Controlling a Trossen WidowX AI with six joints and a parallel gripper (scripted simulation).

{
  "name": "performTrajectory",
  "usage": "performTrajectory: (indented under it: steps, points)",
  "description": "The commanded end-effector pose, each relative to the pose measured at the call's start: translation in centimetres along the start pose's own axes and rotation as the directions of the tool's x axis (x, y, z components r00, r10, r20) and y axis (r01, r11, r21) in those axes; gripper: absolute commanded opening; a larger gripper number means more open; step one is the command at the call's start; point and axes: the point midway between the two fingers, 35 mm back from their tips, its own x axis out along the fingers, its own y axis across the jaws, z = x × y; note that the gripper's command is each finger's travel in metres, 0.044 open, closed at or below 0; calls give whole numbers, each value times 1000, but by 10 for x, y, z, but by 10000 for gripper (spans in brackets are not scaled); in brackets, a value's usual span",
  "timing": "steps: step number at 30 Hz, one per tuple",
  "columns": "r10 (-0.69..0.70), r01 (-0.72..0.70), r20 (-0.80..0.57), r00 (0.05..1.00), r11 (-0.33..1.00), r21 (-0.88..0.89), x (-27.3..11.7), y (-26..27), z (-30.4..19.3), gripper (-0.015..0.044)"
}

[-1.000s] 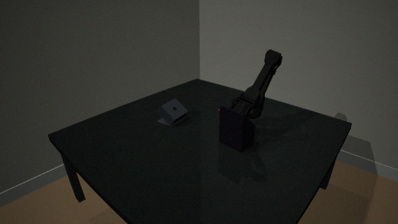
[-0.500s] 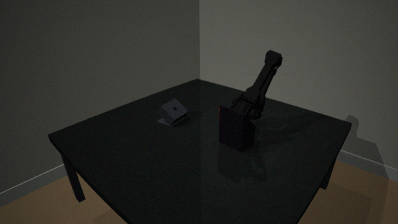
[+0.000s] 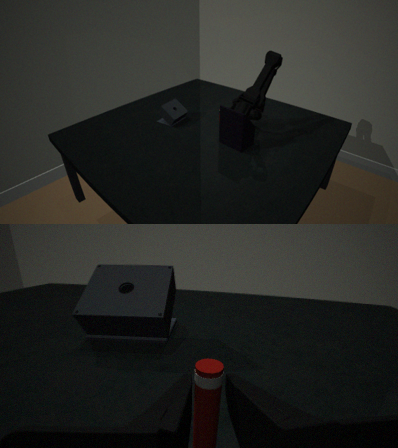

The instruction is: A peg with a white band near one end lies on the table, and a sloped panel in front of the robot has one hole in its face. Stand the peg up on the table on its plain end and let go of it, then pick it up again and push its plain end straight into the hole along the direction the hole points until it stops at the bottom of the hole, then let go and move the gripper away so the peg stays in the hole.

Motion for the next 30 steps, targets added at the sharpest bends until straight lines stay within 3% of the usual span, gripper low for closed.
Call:
performTrajectory:
  steps: [1, 23, 30]
  points:
    - [1, -1, 0, 1000, 1000, 0, 0, 0, 0, 130]
    - [1, -1, 0, 1000, 1000, 0, 0, 0, 0, 130]
    - [1, -1, 0, 1000, 1000, 0, 0, 0, 0, 314]
